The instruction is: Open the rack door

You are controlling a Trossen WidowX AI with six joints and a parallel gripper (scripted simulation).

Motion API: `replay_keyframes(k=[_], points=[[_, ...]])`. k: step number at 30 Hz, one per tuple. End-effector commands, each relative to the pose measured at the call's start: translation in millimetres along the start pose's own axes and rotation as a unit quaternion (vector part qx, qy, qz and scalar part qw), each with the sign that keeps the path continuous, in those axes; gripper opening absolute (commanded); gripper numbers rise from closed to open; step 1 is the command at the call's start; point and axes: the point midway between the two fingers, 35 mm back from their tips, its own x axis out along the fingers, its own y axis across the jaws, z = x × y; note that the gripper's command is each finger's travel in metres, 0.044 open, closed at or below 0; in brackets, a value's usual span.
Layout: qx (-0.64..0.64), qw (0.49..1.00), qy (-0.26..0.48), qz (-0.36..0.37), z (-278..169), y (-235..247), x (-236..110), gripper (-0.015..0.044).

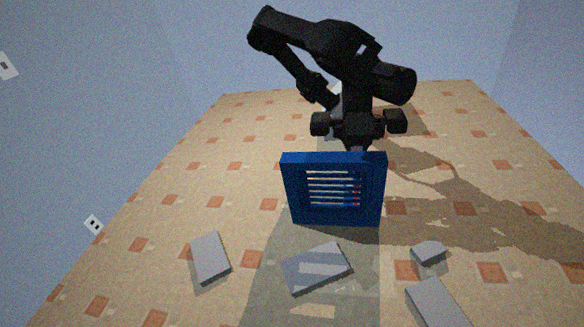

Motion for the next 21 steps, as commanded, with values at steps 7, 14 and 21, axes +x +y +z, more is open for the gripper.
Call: replay_keyframes(k=[7, 14, 21], points=[[-0.197, 0.980, -0.002, -0.001, 0.8, -0.1, 0.1, 0.0024], [-0.362, 0.932, -0.002, -0.001, 0.8, -0.1, 0.1, 0.0024], [-0.517, 0.856, -0.002, -0.001, 0.8, -0.1, 0.1, 0.0024]])
